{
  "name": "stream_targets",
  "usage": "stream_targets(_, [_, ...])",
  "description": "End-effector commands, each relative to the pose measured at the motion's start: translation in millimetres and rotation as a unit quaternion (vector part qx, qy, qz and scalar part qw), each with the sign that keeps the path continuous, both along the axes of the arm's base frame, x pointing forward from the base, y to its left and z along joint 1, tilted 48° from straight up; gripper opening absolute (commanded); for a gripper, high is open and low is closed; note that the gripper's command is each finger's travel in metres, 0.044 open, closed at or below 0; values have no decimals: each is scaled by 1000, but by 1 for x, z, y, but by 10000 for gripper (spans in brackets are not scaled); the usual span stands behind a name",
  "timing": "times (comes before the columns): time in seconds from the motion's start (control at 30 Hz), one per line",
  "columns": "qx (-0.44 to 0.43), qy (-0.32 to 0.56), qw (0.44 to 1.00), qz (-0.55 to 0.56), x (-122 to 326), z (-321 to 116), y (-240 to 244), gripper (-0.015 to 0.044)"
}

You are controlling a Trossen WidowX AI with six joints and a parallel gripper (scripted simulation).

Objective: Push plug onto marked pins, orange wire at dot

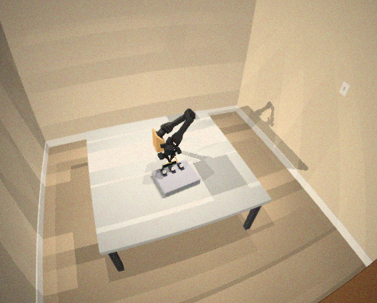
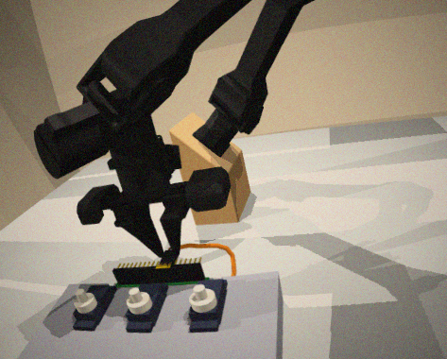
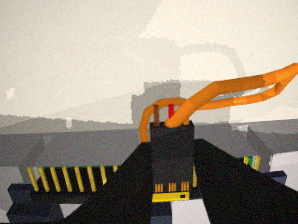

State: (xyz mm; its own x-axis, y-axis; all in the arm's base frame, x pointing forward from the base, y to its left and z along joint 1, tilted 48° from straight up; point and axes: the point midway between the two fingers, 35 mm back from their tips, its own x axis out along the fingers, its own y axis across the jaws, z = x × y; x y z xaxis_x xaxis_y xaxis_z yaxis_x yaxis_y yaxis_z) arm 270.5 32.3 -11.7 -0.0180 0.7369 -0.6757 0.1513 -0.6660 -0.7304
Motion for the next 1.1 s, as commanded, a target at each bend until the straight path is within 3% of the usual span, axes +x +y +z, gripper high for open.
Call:
stream_targets(0.0, [3,-3,1000,-3,-1,-4,1,105])
stream_targets(0.17, [3,-3,1000,-3,-1,-2,0,236])
stream_targets(0.43, [2,-3,1000,-3,-1,36,-44,440])
stream_targets(1.07, [2,-3,1000,-3,-1,36,-44,440])
